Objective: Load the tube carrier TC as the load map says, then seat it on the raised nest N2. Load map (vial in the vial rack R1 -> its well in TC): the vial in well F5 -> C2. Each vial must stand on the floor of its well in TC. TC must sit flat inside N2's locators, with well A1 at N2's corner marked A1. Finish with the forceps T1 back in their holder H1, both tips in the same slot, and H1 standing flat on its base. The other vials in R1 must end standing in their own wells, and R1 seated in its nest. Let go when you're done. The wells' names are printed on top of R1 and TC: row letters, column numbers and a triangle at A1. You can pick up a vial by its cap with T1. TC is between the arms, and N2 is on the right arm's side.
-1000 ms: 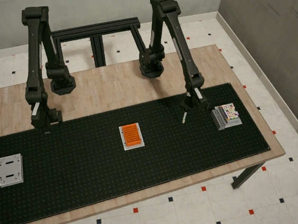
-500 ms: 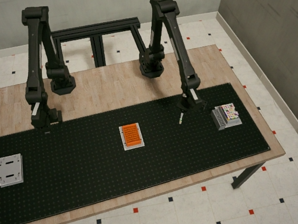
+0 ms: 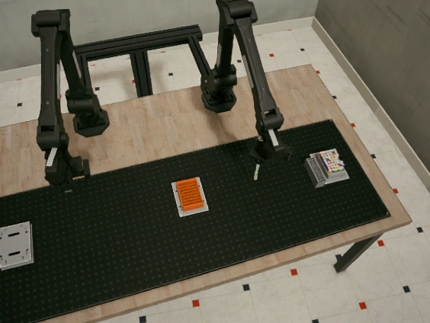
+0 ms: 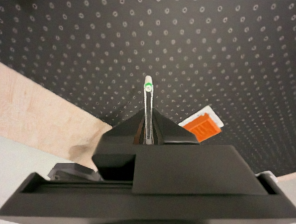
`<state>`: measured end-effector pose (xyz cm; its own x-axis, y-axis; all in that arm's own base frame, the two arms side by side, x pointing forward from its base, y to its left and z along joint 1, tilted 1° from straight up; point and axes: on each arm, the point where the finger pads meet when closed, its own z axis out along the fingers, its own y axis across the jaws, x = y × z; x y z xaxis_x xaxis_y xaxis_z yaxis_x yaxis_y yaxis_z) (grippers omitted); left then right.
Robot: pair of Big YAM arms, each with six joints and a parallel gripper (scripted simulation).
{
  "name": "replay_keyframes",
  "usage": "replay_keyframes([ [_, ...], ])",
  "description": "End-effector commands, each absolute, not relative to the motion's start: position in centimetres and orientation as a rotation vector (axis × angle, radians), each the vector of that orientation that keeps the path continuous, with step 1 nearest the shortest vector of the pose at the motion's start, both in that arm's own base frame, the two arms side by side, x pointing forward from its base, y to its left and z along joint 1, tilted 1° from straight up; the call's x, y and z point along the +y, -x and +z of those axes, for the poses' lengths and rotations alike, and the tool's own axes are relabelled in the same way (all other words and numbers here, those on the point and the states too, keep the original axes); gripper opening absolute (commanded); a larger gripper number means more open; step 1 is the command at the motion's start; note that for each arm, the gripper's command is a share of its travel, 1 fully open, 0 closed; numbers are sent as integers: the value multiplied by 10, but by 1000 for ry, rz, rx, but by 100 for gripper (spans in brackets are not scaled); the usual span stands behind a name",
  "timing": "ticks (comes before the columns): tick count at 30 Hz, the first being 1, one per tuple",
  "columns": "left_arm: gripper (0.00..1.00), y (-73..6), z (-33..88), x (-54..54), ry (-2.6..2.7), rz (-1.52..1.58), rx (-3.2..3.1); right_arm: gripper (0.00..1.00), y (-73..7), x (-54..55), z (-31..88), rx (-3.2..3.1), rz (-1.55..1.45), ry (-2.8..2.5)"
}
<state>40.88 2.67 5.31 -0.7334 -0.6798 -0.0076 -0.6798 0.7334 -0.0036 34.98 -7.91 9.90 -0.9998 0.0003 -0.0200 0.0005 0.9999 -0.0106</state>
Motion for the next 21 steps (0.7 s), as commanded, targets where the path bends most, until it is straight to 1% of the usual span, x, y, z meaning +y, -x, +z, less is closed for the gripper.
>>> replay_keyframes([
  [1, 9, -417, 68, 17, 1132, -20, 2869, 100, -350, -79, 99, 3135, -10, 12],
  [21, 9, -426, 75, -14, 1126, -36, 2854, 100, -350, -79, 99, 3135, -10, 12],
])
